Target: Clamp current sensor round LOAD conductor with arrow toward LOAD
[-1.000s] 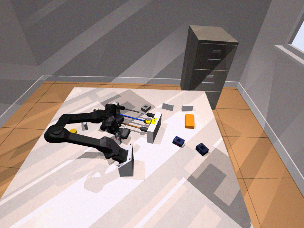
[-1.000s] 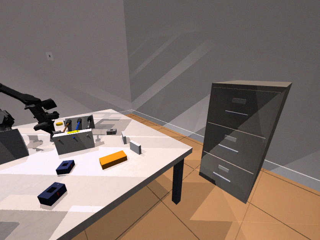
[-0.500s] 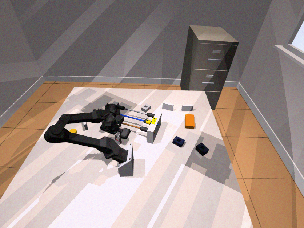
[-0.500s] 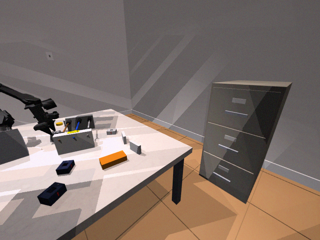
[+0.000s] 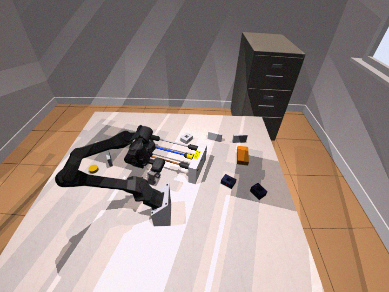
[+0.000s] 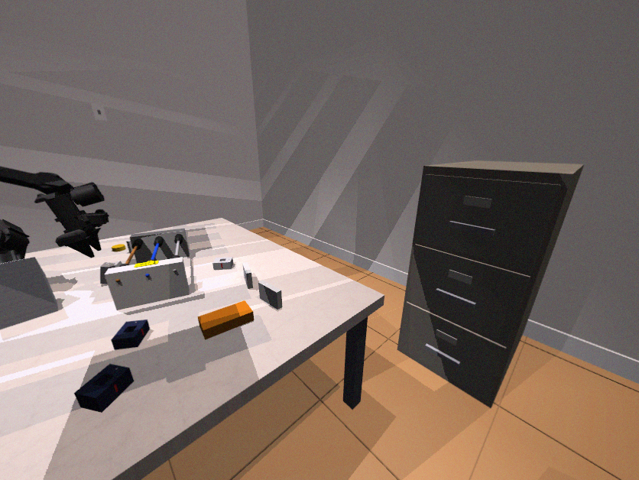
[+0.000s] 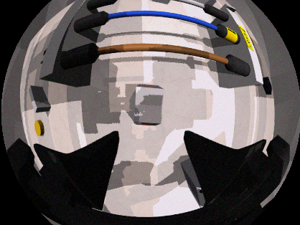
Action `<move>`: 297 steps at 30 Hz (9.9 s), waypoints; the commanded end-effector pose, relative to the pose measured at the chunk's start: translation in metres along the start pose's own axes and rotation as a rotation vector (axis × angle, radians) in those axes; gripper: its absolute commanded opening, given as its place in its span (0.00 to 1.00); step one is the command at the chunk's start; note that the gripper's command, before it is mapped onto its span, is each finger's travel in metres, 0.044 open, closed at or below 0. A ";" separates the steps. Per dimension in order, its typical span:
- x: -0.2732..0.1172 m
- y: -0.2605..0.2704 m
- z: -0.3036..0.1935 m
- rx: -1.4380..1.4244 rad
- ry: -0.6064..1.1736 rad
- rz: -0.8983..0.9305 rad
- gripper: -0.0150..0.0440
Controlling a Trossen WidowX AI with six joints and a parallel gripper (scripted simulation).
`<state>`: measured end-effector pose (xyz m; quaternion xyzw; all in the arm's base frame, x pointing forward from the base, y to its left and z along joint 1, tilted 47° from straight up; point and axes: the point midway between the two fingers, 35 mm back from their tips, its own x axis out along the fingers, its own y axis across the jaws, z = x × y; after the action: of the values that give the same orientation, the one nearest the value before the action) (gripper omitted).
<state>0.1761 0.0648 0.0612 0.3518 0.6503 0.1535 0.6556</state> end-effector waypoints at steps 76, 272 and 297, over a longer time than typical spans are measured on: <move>0.057 0.002 0.025 -1.508 0.180 0.198 0.75; 0.028 0.005 0.178 1.534 0.204 -0.174 0.25; 0.028 0.005 0.178 1.534 0.204 -0.174 0.25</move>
<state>0.3505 0.0416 0.0261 0.6381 0.6577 -0.3600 0.1752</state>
